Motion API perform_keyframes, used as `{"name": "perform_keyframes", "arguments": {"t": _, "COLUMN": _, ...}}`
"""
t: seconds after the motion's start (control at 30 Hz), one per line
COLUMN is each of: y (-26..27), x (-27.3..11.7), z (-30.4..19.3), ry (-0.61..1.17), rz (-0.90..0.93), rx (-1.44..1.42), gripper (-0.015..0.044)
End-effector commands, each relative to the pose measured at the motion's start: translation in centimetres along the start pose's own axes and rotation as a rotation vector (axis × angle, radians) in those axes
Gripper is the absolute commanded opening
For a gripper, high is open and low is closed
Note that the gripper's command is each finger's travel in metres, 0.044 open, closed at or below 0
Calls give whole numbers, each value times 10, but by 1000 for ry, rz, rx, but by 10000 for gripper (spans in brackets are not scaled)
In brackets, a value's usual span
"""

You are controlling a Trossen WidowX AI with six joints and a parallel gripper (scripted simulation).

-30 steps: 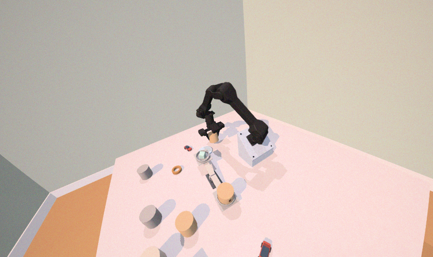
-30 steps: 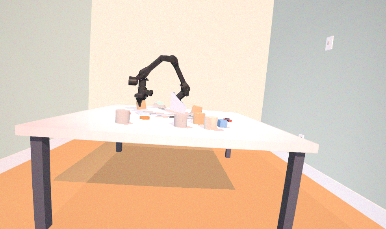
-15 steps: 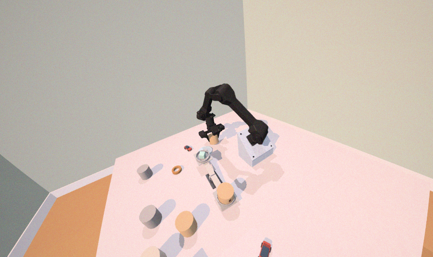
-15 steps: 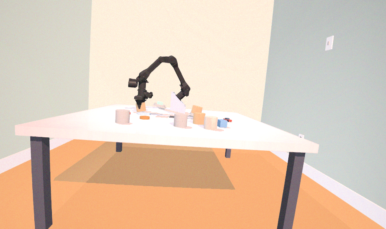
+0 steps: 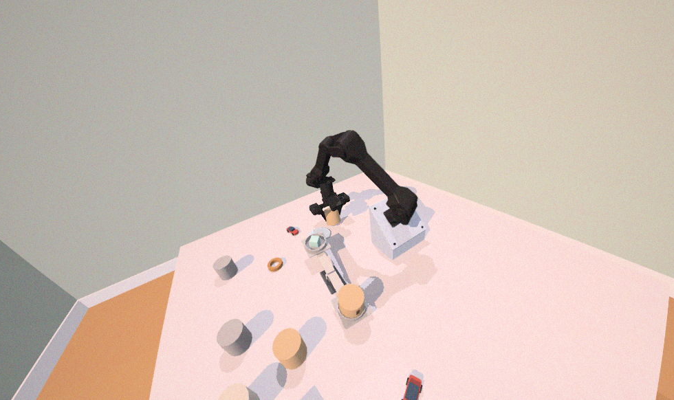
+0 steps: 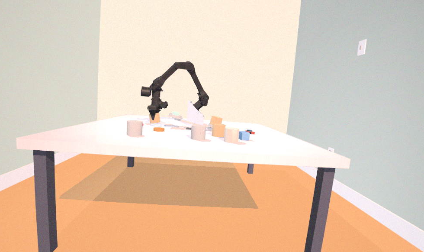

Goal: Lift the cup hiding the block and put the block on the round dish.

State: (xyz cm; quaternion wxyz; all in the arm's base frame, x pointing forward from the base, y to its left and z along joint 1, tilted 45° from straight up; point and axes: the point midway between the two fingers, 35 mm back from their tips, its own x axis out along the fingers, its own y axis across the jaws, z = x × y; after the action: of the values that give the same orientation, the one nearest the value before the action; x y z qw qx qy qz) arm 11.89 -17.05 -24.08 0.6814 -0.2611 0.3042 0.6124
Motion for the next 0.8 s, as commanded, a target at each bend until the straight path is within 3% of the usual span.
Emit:
{"name": "perform_keyframes", "arguments": {"t": 0.0, "y": 0, "x": -1, "z": 0, "ry": 1, "rz": 0, "rx": -1, "gripper": 394}}
{"name": "perform_keyframes", "arguments": {"t": 0.07, "y": 0, "x": -12, "z": -1, "ry": 0, "rz": -1, "rx": 1, "gripper": 440}}
{"name": "perform_keyframes", "arguments": {"t": 0.17, "y": 1, "x": -51, "z": 1, "ry": -7, "rz": -1, "rx": 8, "gripper": 440}}
{"name": "perform_keyframes", "arguments": {"t": 0.37, "y": 2, "x": -54, "z": 1, "ry": -8, "rz": -1, "rx": 9, "gripper": 440}}
{"name": "perform_keyframes", "arguments": {"t": 0.6, "y": -35, "x": -74, "z": 23, "ry": 25, "rz": -11, "rx": 163, "gripper": 260}}
{"name": "perform_keyframes", "arguments": {"t": 0.77, "y": -72, "x": -88, "z": 55, "ry": 23, "rz": -15, "rx": 311, "gripper": 260}}
